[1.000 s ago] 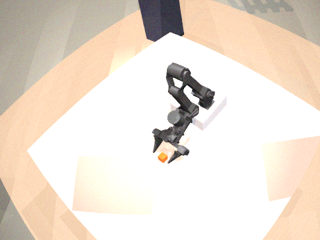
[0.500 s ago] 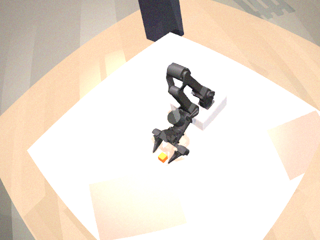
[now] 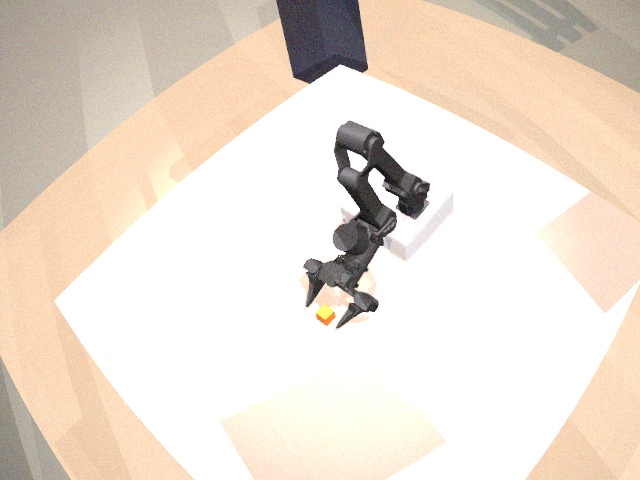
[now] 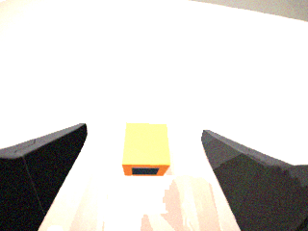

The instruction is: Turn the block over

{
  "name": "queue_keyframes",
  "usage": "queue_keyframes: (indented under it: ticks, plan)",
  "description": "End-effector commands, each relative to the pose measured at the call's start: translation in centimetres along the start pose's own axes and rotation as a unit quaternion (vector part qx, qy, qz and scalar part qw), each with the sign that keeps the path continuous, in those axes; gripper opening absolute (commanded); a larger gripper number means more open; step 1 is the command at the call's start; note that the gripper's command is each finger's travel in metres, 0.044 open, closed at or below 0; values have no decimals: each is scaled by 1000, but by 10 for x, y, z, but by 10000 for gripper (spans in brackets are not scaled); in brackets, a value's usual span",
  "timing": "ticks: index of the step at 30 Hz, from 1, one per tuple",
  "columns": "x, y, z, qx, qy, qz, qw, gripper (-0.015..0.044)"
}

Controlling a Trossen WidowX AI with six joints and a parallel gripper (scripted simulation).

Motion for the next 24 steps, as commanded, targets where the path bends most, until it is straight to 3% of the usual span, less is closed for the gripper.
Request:
queue_keyframes:
  ticks: [1, 6, 11, 16, 20, 24]
  plan:
    - [0, -6, -8, 30, -11, 7, 999, 440]
    - [-1, -20, -8, 103, -34, 14, 994, 440]
    - [-7, -40, 13, 175, -48, 6, 983, 440]
    - [-16, -67, 35, 187, -48, -2, 981, 440]
    - [-15, -57, 52, 238, -59, -2, 969, 440]
    - [-15, -57, 53, 240, -59, -2, 969, 440]
Point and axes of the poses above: the point midway between the two fingers, 35 mm back from their tips, its own z axis back along the fingers, its own x axis across the jaws, y = z × x, the point moved 1 cm from there along z, back along the fingers, and after that the axes turned 14 degrees about z, right-handed, at the moved point
